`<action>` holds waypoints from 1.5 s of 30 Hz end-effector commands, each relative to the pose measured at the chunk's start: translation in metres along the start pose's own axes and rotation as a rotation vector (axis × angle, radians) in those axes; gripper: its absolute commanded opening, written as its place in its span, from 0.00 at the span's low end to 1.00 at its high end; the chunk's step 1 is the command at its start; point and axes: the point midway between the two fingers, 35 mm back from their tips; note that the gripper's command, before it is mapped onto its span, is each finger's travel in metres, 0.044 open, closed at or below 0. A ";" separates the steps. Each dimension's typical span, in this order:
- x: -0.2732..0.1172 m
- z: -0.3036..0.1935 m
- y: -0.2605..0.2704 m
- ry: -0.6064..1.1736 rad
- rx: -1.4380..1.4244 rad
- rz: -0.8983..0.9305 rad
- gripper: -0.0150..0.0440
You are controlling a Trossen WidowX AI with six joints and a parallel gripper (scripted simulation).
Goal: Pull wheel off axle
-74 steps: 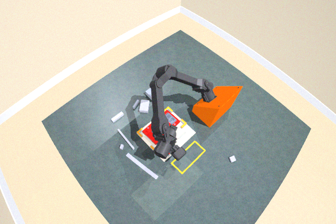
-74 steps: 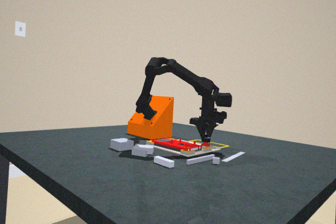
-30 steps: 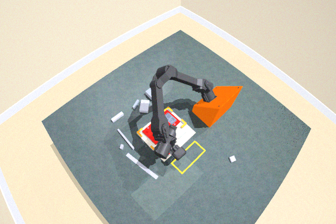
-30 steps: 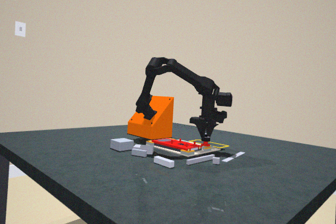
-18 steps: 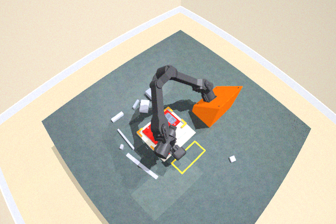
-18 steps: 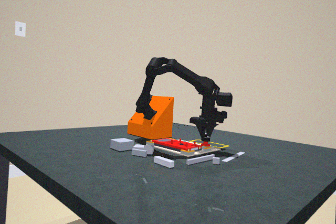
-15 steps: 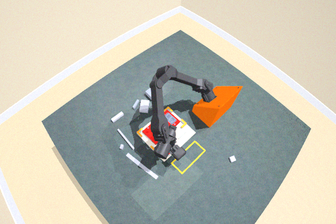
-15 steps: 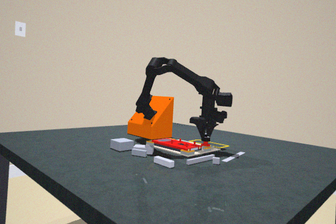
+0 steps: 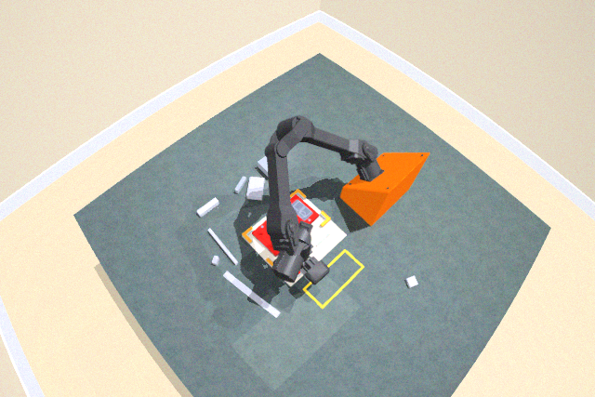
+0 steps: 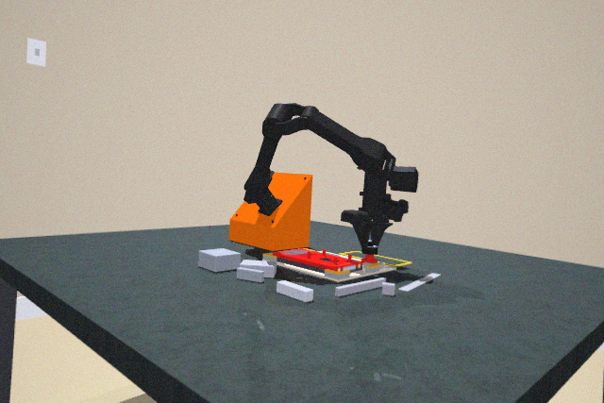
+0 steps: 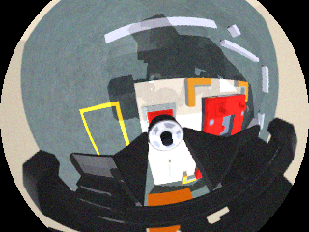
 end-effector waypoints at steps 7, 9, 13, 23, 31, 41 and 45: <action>-0.020 -0.001 0.003 -0.023 -0.022 -0.005 0.25; -0.021 -0.001 0.003 -0.023 -0.022 -0.005 0.25; -0.022 -0.001 0.003 -0.024 -0.023 -0.005 0.25; -0.025 -0.001 0.003 -0.024 -0.023 -0.006 0.25; -0.028 -0.001 0.003 -0.025 -0.024 -0.006 0.25; -0.032 -0.001 0.003 -0.025 -0.025 -0.006 0.25; -0.042 -0.001 0.003 -0.026 -0.025 -0.006 0.25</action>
Point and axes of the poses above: the point midway between the two fingers, 35 mm back from their tips, its own x axis out along the fingers, its own y axis across the jaws, z = x × y, and after that the axes turned 13 degrees about -x, right-handed
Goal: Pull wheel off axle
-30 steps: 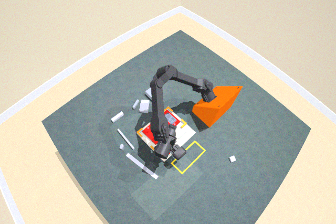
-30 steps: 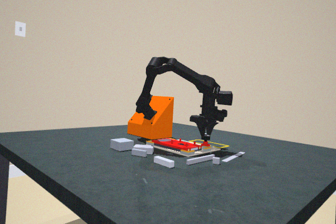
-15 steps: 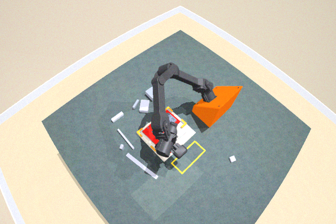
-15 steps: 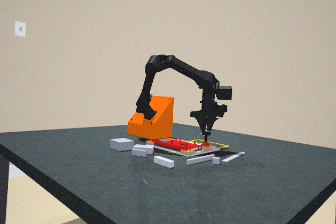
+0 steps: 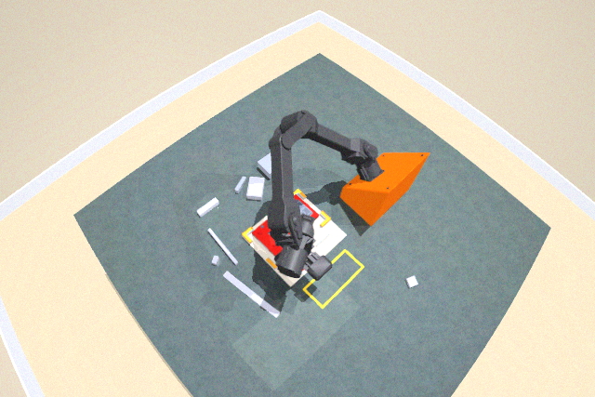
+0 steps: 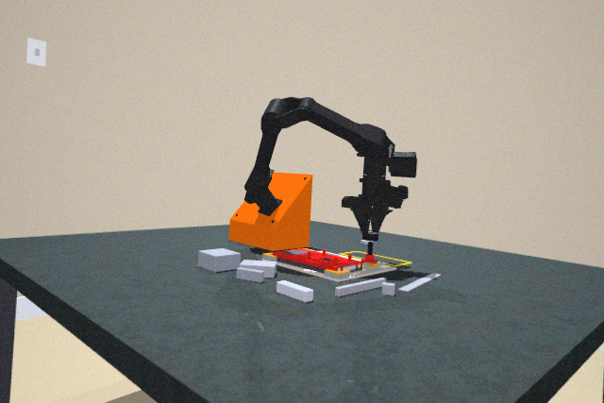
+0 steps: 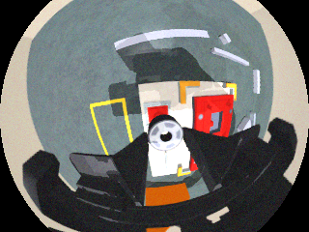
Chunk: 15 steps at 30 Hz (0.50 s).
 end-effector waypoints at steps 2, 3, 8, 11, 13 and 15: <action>-0.020 0.001 0.000 -0.010 0.008 0.005 0.25; -0.026 0.000 0.000 -0.010 0.008 0.005 0.25; -0.034 -0.002 0.002 -0.010 0.008 0.005 0.25; -0.027 -0.002 0.007 -0.006 -0.009 0.001 0.25; -0.028 -0.003 0.015 -0.007 -0.017 0.004 0.25; -0.030 -0.005 0.026 -0.008 -0.026 0.008 0.25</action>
Point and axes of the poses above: the point midway between the two fingers, 35 mm back from their tips, its own x axis out along the fingers, its own y axis across the jaws, z = x × y, and after that the axes turned 13 degrees about -x, right-handed
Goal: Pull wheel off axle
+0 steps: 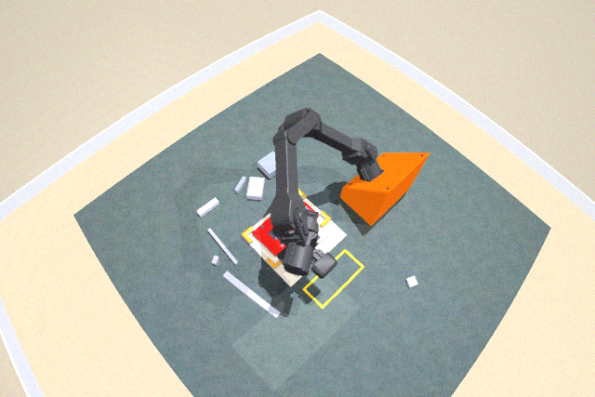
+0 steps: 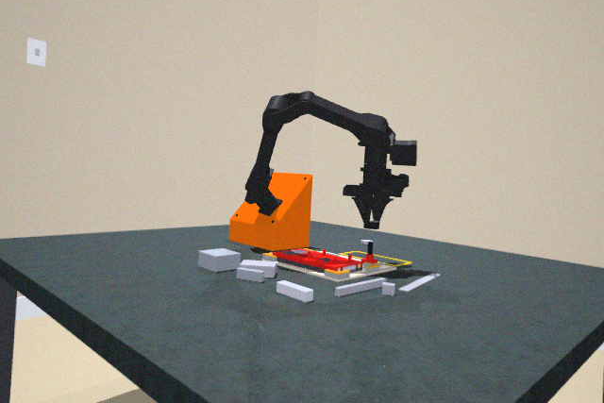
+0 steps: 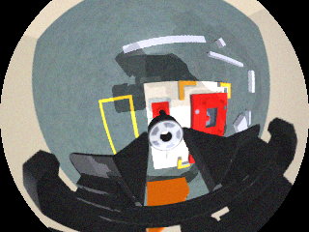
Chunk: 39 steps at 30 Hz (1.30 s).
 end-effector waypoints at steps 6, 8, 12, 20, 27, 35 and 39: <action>-0.004 -0.008 0.050 -0.006 -0.019 0.011 0.25; -0.005 -0.011 0.061 -0.008 -0.012 0.011 0.25; -0.006 -0.017 0.083 -0.009 0.001 0.011 0.25; -0.006 -0.026 0.106 -0.004 0.016 0.007 0.25; 0.013 -0.026 0.106 -0.004 0.016 0.007 0.25; 0.043 -0.023 0.107 -0.005 0.016 0.008 0.25; 0.070 -0.023 0.107 -0.005 0.016 0.007 0.25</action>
Point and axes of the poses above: the point midway between the two fingers, 35 mm back from their tips, its own x axis out along the fingers, its own y axis across the jaws, z = x × y, and after that the axes turned 13 degrees about -x, right-handed
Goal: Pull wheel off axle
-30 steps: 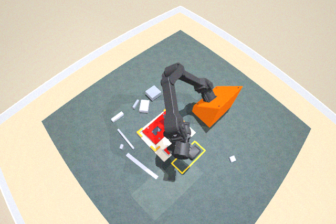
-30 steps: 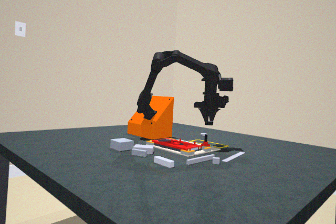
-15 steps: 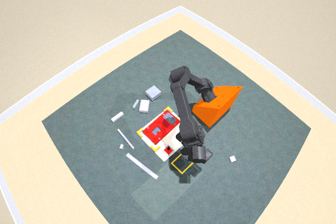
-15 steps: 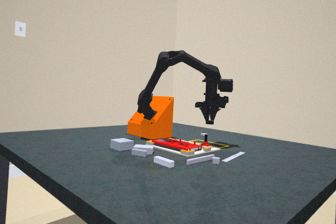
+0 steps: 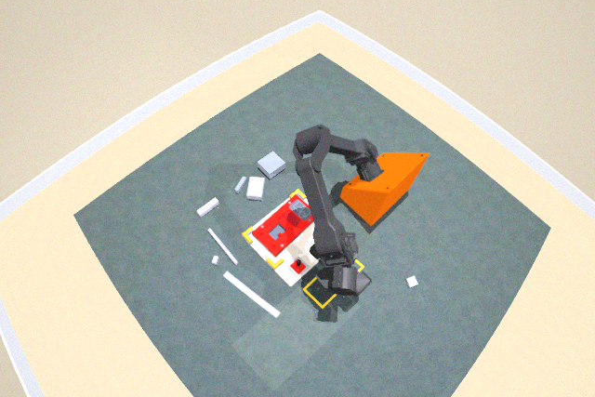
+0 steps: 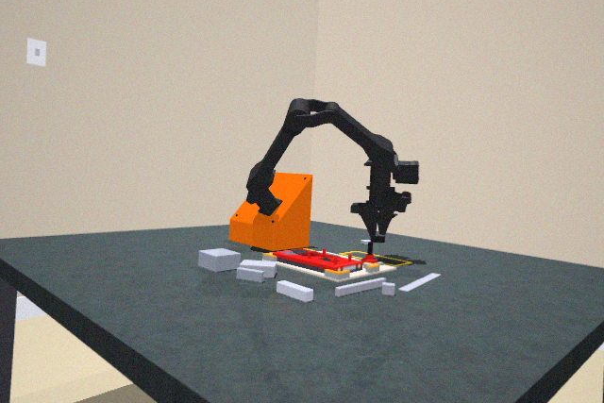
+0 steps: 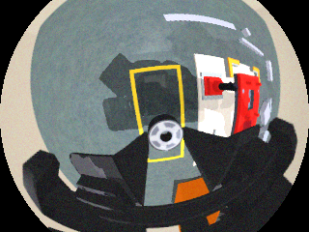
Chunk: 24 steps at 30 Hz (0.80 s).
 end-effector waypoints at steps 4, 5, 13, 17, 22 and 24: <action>0.046 -0.005 -0.001 0.009 -0.012 -0.011 0.25; 0.049 -0.006 -0.001 0.010 -0.012 -0.012 0.25; 0.047 -0.007 -0.002 0.019 -0.005 -0.008 0.43; 0.047 -0.007 -0.002 0.019 -0.005 -0.008 0.61; 0.036 -0.006 -0.001 0.017 -0.007 -0.008 0.76; 0.020 -0.005 -0.001 0.014 -0.009 -0.007 0.76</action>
Point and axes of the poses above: the point midway between the two fingers, 35 mm back from their tips, its own x axis out along the fingers, its own y axis across the jaws, z = x × y, and after that the axes turned 13 degrees about -x, right-handed
